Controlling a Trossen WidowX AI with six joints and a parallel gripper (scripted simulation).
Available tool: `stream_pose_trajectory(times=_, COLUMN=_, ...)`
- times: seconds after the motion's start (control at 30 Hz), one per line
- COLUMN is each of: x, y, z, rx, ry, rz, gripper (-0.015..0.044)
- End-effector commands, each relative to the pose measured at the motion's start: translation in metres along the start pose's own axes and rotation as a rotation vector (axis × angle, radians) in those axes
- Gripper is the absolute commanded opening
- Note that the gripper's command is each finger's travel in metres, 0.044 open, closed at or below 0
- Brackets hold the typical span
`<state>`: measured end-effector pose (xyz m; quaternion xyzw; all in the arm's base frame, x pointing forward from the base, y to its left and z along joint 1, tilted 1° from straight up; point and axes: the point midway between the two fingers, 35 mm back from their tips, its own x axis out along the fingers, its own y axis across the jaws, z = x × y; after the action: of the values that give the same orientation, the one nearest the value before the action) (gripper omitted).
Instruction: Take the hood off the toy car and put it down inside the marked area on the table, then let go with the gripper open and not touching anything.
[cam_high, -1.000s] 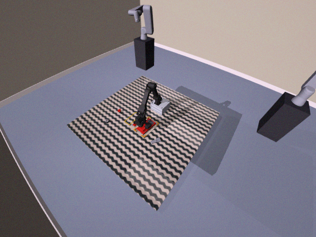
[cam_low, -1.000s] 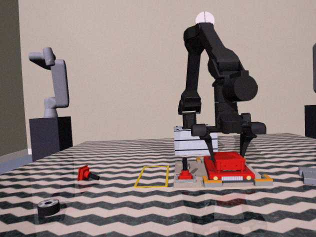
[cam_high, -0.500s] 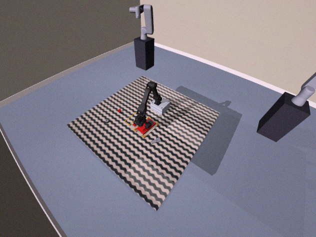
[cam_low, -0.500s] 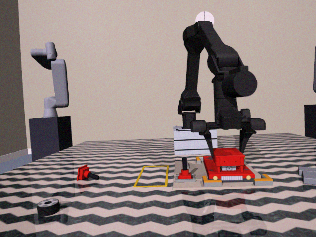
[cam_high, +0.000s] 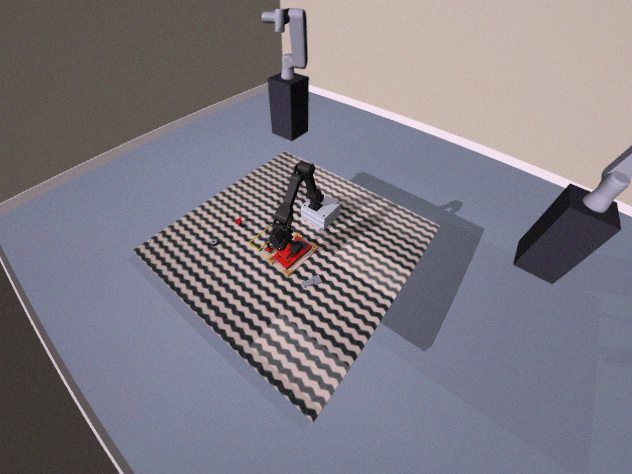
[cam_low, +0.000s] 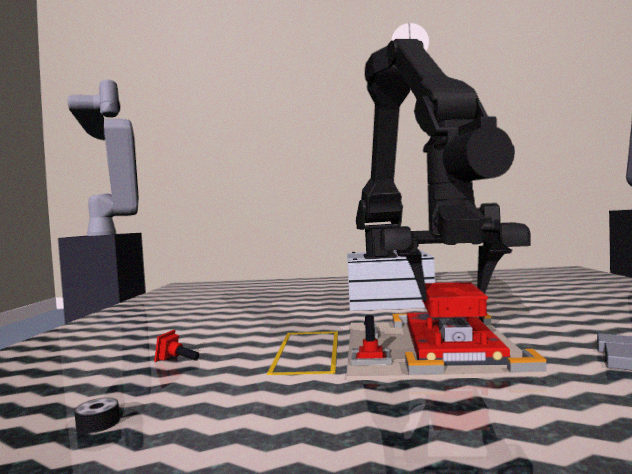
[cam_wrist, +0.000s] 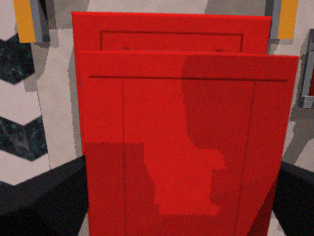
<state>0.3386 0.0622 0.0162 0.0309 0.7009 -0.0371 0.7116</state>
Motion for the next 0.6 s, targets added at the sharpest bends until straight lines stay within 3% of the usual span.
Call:
stream_pose_trajectory(times=0.0, x=-0.025, y=0.001, z=0.004, rx=0.001, ry=-0.023, rz=0.007, gripper=0.0000)
stream_pose_trajectory(times=0.2, x=-0.028, y=-0.003, z=0.004, rx=0.000, ry=-0.018, rz=0.005, gripper=0.0000)
stream_pose_trajectory(times=0.57, x=-0.030, y=-0.059, z=0.010, rx=0.000, ry=-0.020, rz=0.002, gripper=0.0000)
